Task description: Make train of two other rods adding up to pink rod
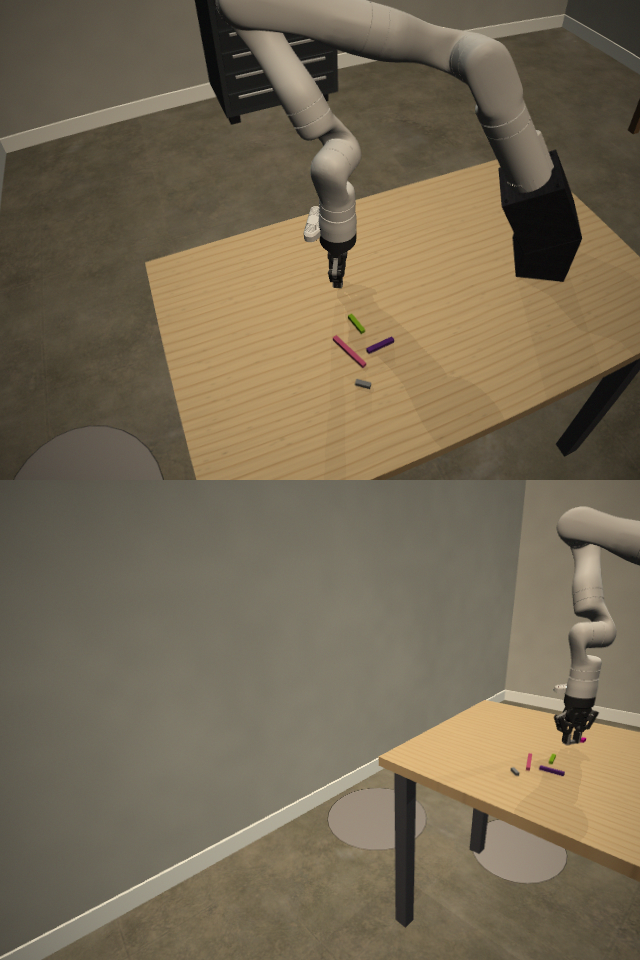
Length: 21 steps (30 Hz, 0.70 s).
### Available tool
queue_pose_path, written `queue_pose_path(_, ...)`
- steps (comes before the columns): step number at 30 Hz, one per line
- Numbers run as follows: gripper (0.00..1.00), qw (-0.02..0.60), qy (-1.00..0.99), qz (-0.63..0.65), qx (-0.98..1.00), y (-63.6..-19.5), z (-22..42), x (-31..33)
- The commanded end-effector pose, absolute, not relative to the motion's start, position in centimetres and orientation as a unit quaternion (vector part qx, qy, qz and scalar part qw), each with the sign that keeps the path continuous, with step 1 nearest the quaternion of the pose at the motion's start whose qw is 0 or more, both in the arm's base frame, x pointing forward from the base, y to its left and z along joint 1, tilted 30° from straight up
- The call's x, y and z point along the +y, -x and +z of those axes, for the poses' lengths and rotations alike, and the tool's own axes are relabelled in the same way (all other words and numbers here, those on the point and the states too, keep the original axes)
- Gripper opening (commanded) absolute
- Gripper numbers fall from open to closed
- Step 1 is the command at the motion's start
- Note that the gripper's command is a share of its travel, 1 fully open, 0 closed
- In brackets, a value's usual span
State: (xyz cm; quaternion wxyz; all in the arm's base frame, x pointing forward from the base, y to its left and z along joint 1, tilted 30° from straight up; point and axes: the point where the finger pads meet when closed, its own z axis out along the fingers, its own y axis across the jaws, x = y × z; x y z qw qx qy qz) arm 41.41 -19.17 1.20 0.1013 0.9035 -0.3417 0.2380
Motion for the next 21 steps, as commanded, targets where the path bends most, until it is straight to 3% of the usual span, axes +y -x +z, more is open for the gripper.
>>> queue_pose_path(1, 0.26, 0.101, -0.902, 0.239, -0.344, -41.53, 1.16, -19.08)
queue_pose_path(21, 0.26, 0.101, -0.902, 0.239, -0.344, -41.62, 0.96, -19.16)
